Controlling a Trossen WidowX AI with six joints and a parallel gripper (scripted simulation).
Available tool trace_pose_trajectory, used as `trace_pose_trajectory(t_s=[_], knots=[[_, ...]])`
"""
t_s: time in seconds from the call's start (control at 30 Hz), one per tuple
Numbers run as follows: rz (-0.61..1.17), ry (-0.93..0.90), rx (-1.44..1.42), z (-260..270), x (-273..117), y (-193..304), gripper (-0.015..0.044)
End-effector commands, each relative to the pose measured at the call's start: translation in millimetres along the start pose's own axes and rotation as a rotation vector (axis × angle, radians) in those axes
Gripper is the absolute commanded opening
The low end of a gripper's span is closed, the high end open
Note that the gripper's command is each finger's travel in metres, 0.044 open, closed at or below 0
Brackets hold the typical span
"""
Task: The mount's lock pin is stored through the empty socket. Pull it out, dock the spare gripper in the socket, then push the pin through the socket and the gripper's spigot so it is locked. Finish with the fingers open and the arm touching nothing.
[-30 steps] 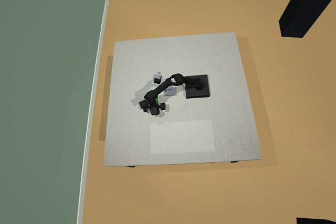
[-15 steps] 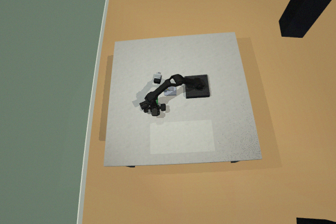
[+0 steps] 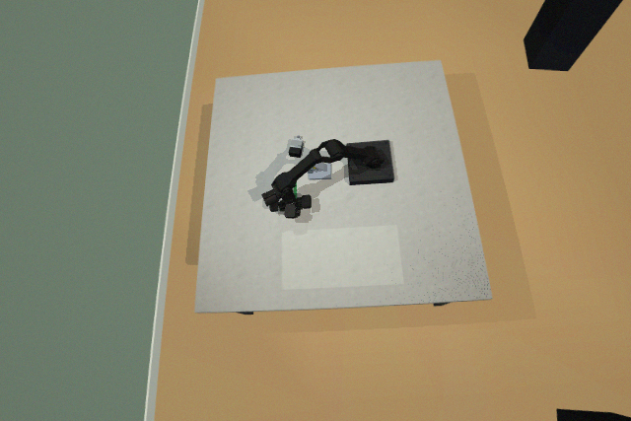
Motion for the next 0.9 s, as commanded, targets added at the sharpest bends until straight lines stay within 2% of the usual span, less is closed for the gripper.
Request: trace_pose_trajectory(t_s=[0.0, 0.87], knots=[[0.0, 0.001, 0.0, 0, 0, 0, 0.02], [0.016, -0.027, 0.003, 7, -55, -10, 0.02]])
Point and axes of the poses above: the point midway between the two fingers, 35 mm back from their tips, its own x axis out along the fingers, its own z axis across the jaws, y = z × x, the point moved 3 cm from there along -x, back along the fingers, and after that the axes turned 8 degrees about x, right-handed, at the moved point
